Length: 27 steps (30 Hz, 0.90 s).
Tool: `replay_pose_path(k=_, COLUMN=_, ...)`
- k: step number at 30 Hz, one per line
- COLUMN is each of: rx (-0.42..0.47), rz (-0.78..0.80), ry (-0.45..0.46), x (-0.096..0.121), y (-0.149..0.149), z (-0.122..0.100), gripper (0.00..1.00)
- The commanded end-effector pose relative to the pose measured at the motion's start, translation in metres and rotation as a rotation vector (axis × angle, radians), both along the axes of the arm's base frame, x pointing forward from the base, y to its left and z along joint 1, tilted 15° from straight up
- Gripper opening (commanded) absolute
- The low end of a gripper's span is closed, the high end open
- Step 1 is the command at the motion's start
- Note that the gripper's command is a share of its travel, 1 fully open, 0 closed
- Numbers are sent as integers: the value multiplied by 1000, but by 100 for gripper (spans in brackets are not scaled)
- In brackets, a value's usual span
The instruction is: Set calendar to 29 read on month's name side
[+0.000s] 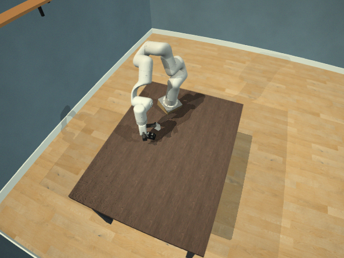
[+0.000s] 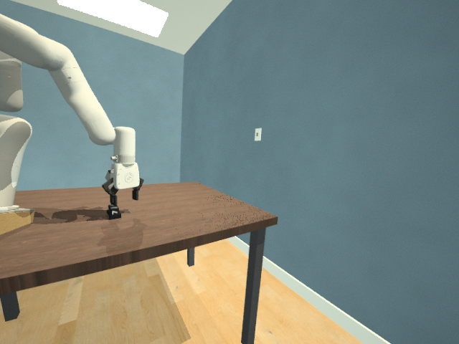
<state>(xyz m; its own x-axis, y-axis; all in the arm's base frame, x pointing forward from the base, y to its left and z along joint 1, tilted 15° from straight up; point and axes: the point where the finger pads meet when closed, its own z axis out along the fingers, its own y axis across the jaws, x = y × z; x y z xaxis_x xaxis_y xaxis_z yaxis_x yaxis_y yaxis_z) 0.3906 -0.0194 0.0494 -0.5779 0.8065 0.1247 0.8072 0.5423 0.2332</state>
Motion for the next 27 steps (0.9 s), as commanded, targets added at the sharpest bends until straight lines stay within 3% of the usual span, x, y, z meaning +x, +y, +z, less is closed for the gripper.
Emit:
replay_pose_path(k=1, rx=-1, rz=-1, ry=-2, x=1, y=0, z=1, gripper=100)
replay_pose_path(k=11, rx=-13, rz=96, ry=-26, x=1, y=4, z=2, gripper=100)
replay_pose_path(k=14, rx=-14, rz=100, ry=-27, x=2, y=21, z=6, gripper=100)
replay_pose_path(k=27, rx=-26, rz=201, ry=-52, x=3, y=46, z=11, gripper=100)
